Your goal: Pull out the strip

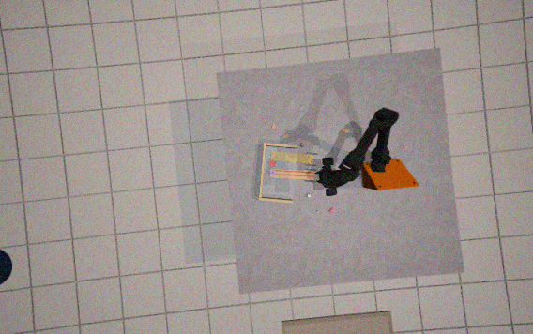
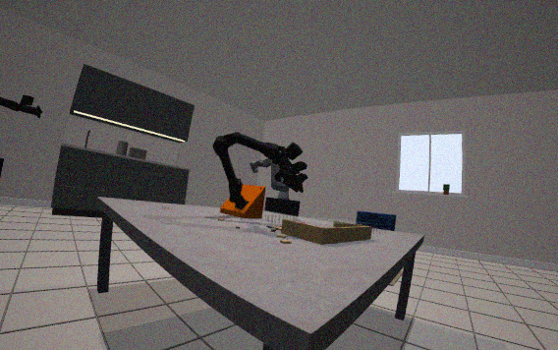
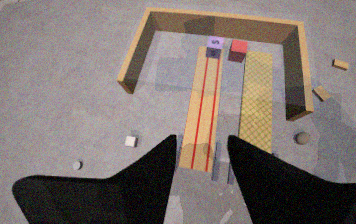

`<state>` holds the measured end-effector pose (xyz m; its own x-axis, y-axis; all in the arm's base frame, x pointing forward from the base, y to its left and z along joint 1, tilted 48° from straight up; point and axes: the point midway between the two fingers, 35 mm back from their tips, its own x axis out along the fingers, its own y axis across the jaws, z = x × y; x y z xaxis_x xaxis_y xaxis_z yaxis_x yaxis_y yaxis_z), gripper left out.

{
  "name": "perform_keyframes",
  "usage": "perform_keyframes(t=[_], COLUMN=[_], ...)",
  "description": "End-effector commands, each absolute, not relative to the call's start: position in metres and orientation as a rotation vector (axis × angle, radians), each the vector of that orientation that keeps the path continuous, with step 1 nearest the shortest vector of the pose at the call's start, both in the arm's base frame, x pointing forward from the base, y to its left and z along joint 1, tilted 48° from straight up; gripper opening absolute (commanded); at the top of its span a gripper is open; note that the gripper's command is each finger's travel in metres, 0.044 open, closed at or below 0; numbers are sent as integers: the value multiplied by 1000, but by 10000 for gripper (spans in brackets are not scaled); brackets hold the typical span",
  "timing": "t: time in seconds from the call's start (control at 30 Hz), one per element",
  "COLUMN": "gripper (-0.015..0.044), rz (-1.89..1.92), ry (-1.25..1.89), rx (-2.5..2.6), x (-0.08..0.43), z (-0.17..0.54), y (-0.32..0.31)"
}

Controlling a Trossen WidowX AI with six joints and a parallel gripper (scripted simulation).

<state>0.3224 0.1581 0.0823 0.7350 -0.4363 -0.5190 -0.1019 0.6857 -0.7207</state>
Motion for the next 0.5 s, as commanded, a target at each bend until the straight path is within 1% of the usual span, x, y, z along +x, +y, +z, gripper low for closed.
perform_keyframes(t=[0.0,0.07,0.1,0.27,0.47], gripper=[59,6,0,0,0], rz=[-324,-383,-416,-599,-627], ry=[960,1048,1091,1290,1315], rx=[-742,-716,-702,-633,-624], x=[345,350,353,359,359], z=[59,50,46,30,29], y=[145,137,132,108,104])
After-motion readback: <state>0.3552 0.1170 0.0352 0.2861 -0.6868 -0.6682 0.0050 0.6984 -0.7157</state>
